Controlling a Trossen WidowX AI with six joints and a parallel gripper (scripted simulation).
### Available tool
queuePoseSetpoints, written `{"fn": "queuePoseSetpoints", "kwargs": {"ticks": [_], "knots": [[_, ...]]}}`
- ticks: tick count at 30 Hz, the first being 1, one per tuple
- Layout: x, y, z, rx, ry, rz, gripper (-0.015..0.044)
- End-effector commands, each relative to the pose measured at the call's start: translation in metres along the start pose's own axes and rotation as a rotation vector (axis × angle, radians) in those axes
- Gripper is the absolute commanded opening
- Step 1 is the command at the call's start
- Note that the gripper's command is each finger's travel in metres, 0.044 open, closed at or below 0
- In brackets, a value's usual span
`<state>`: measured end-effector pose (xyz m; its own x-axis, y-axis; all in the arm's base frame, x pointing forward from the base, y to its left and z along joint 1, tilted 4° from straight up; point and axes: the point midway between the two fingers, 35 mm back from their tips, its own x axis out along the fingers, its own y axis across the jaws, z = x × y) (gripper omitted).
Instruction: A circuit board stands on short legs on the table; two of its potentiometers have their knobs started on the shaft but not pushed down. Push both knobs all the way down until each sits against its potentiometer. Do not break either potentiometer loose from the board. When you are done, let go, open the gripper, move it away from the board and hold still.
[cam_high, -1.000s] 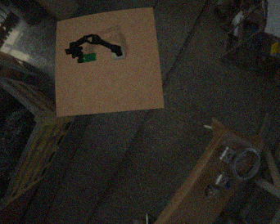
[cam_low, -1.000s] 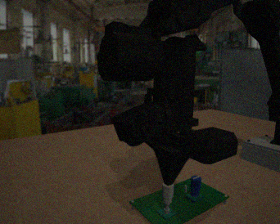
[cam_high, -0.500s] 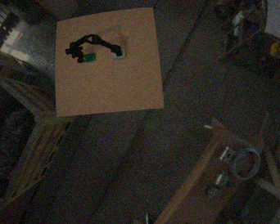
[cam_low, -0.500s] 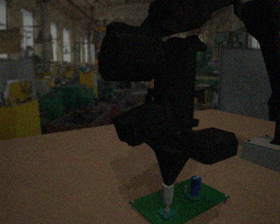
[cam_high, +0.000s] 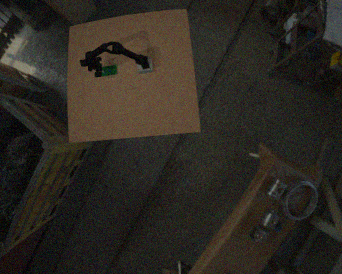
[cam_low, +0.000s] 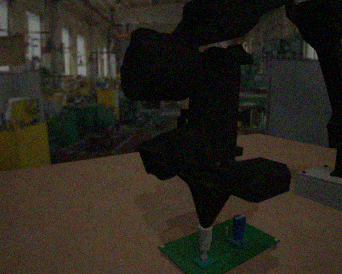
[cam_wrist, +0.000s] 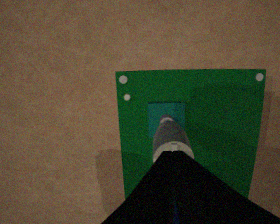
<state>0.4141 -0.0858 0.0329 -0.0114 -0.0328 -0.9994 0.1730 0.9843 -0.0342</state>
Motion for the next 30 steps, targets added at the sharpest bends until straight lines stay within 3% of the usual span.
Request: {"fn": "queuePoseSetpoints", "kwargs": {"ticks": [1, 30], "knots": [[0.03, -0.0011, 0.0019, 0.0, 0.027, -0.003, 0.0], [0.0373, -0.0011, 0.0017, 0.0, 0.027, -0.003, 0.0]]}}
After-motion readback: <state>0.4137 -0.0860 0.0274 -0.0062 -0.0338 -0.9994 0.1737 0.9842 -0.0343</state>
